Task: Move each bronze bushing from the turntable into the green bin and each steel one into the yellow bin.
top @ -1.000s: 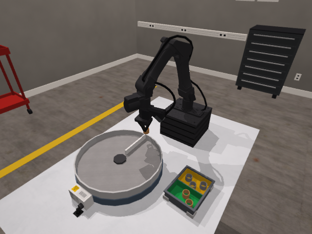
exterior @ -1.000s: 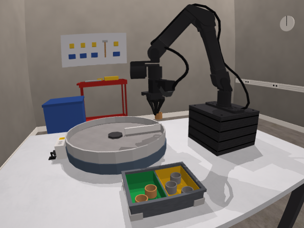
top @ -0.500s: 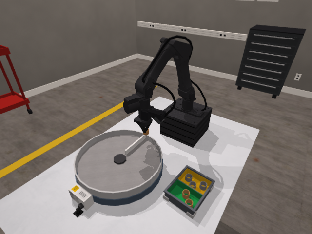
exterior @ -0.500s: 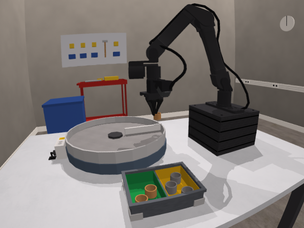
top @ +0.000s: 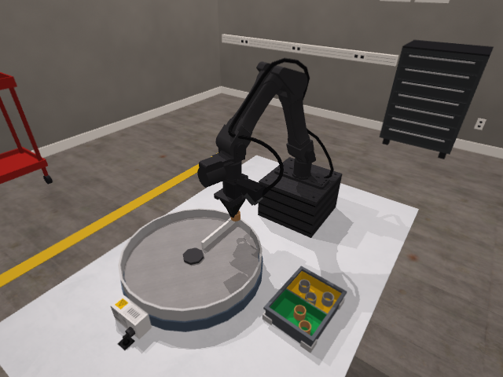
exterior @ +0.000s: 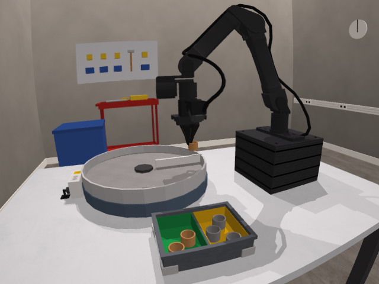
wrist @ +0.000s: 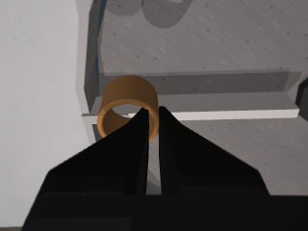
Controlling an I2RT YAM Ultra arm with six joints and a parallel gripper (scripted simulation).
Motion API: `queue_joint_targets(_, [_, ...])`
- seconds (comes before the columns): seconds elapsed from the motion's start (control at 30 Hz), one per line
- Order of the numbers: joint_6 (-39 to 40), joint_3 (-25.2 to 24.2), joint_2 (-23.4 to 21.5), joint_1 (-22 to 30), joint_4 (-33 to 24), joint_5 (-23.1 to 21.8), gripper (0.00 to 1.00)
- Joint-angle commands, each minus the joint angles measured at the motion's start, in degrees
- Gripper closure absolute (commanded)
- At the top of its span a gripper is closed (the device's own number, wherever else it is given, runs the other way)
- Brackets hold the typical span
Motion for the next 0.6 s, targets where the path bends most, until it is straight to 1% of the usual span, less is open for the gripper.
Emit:
queue_joint_targets(0.0, [6.8, 2.6, 0.9, 1.2, -1.5, -0.2, 1.0])
queue_joint_targets(0.07, [9.8, 3.4, 1.3, 1.8, -1.7, -0.2, 1.0])
queue_joint_targets(0.13, [9.8, 3.4, 1.3, 1.8, -1.7, -0.2, 1.0])
queue_joint_targets(0.37, [21.7, 6.5, 3.2, 4.1, -2.8, -0.3, 1.0])
queue_joint_targets(0.57, [33.4, 9.5, 5.0, 6.3, -3.8, -0.3, 1.0])
